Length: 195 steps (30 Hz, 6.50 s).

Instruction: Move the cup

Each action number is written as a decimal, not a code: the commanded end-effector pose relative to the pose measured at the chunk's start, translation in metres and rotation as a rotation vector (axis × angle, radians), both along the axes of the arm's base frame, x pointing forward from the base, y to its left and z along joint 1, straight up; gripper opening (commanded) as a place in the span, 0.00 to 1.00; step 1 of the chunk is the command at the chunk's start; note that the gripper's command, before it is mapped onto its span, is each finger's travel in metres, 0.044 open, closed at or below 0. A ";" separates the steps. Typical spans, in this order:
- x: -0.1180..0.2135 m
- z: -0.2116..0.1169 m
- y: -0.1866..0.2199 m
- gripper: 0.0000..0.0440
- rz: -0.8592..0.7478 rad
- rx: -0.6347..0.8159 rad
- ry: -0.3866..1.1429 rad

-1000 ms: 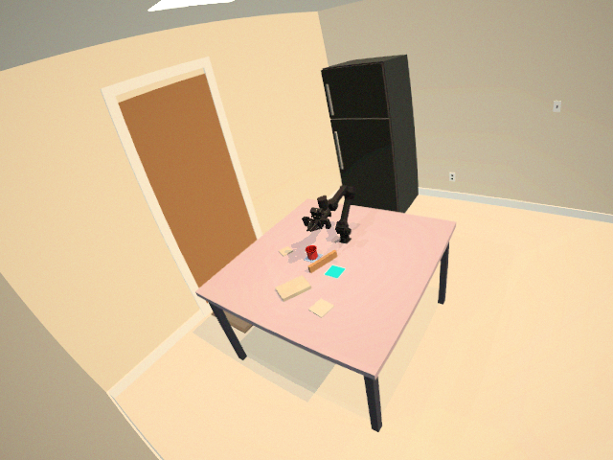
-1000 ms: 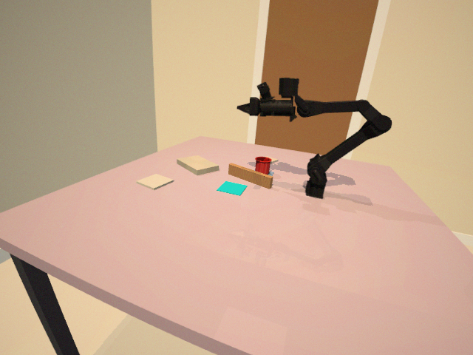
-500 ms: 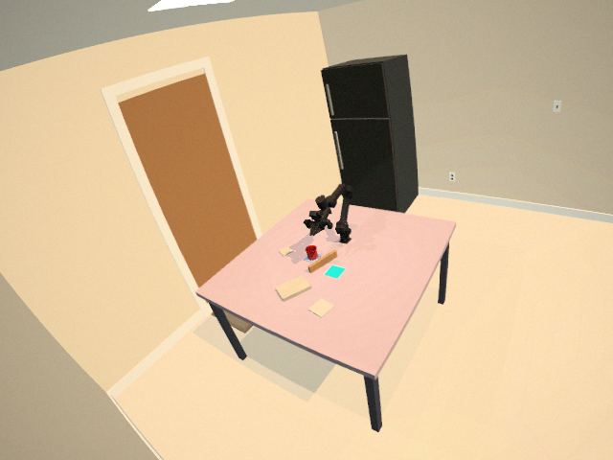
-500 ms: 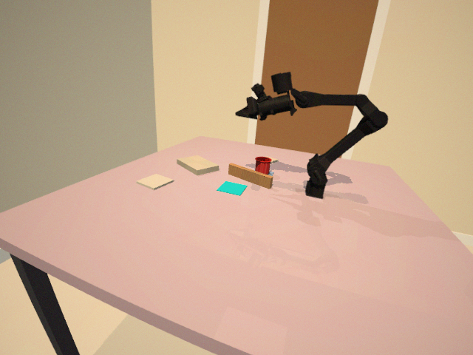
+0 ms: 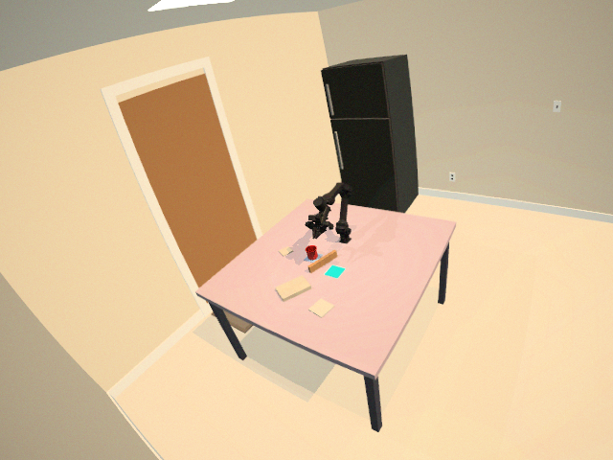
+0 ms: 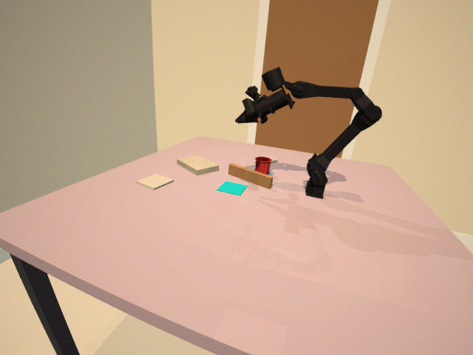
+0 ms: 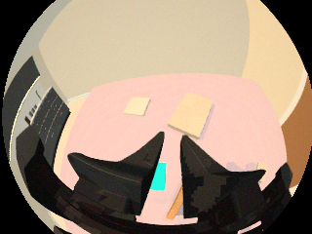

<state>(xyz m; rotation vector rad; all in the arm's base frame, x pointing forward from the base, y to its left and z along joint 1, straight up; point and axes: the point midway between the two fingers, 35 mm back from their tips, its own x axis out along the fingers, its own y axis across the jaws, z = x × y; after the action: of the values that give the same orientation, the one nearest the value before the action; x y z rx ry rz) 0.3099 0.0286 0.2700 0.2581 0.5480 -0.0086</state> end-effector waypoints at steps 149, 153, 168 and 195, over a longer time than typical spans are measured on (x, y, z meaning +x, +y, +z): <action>-0.021 -0.149 -0.077 0.00 0.578 -0.463 0.970; -0.013 -0.143 -0.067 0.00 0.592 -0.479 0.944; 0.010 -0.131 -0.021 0.00 0.648 -0.535 0.853; 0.017 -0.155 0.072 0.00 0.771 -0.596 0.759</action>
<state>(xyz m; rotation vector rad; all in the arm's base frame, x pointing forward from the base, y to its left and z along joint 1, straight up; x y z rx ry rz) 0.3275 0.0923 0.1214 -0.5749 1.3342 0.4819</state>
